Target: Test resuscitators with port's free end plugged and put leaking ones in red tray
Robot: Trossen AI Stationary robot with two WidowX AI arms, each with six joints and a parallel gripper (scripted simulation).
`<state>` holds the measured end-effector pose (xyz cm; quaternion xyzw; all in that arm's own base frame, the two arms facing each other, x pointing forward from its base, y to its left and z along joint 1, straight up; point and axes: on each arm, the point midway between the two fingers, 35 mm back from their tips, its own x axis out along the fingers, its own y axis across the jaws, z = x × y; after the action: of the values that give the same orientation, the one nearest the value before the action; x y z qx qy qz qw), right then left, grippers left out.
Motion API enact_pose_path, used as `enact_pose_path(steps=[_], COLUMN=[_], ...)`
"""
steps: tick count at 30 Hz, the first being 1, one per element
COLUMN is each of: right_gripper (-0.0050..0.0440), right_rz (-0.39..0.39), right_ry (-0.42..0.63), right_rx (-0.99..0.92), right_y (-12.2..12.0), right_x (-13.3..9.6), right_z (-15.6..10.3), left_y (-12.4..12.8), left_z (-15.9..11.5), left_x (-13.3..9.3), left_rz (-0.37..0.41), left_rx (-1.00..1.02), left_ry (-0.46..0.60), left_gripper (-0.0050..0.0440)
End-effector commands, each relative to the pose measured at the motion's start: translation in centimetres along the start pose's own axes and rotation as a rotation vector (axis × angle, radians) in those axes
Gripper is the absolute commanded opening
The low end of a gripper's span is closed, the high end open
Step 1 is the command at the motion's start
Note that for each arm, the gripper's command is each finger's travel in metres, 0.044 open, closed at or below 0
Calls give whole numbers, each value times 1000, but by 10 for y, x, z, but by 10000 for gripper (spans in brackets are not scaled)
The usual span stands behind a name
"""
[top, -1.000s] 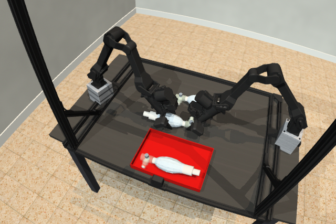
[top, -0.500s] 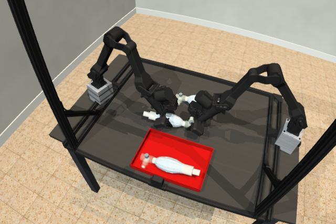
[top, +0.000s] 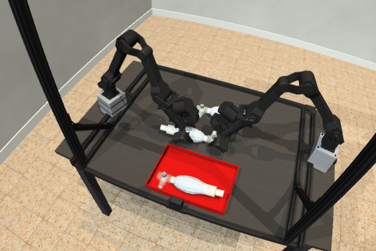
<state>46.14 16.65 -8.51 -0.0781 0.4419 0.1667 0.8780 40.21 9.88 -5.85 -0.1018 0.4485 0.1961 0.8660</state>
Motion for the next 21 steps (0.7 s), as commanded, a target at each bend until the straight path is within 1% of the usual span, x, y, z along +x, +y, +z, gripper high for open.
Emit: enact_pose_path(steps=[1, 3, 4, 21], right_gripper=[0, 0, 0, 0], right_rz=[0, 0, 0, -2], right_ry=[3, 3, 4, 3], right_rx=[1, 1, 0, 3], right_y=[0, 0, 0, 0], right_x=[0, 0, 0, 0], right_z=[-1, -1, -1, -1], left_y=[0, 0, 0, 0], left_z=[0, 0, 1, 1], left_x=[0, 0, 0, -1], left_rz=[2, 2, 0, 1], left_rx=[0, 0, -1, 0], left_ry=[-1, -1, -2, -3], left_gripper=[0, 0, 440, 440])
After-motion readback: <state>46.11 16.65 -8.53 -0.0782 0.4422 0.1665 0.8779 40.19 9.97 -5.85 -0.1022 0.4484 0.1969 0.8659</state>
